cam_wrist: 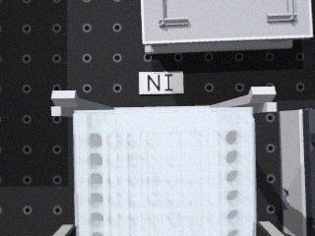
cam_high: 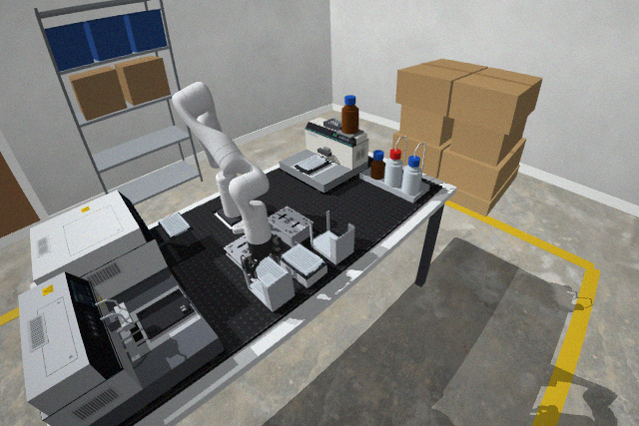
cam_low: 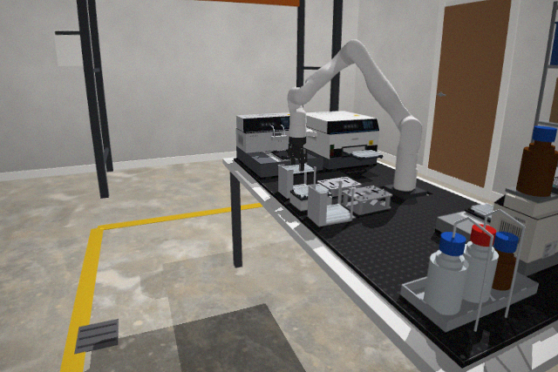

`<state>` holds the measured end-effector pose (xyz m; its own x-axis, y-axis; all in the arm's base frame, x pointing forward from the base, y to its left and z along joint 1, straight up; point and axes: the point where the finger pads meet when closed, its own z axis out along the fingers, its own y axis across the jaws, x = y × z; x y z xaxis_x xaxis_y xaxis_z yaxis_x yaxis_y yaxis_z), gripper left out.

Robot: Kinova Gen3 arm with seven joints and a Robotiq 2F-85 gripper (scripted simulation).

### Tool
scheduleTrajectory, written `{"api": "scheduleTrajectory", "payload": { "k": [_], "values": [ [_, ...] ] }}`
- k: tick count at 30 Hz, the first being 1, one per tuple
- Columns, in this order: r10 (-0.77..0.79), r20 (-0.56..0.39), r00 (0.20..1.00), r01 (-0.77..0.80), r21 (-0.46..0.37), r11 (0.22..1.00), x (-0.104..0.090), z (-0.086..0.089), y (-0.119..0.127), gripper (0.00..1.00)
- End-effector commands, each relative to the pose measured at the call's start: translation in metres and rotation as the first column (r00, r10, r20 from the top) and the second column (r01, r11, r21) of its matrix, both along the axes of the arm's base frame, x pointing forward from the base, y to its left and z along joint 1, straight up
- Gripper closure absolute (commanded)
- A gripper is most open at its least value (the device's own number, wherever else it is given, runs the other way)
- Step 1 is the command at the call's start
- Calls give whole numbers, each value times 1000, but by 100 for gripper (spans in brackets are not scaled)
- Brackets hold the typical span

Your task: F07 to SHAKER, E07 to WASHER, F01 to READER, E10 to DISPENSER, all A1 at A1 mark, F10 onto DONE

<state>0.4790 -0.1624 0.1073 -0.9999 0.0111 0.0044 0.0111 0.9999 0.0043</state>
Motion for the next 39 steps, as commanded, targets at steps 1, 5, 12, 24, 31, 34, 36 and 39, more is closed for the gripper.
{"api": "scheduleTrajectory", "payload": {
  "k": [1, 5, 12, 24, 31, 34, 36, 39],
  "values": [
    [0, 2, 1000, 0, -1, 1000, 1, 2, 0, 6],
    [0, 2, 1000, 0, -1, 1000, 1, 5, 0, 6],
    [0, 2, 1000, 0, -1, 1000, 1, 9, 0, 6],
    [0, 2, 1000, 0, -1, 1000, 1, 16, 0, 6],
    [0, 2, 1000, 0, -1, 1000, 1, 21, 0, 6],
    [0, 2, 1000, 0, -1, 1000, 1, 22, 0, 6],
    [0, 2, 1000, 0, -1, 1000, 1, 23, 0, 6],
    [0, 2, 1000, 0, -1, 1000, 1, 25, 0, 6]
  ]
}}
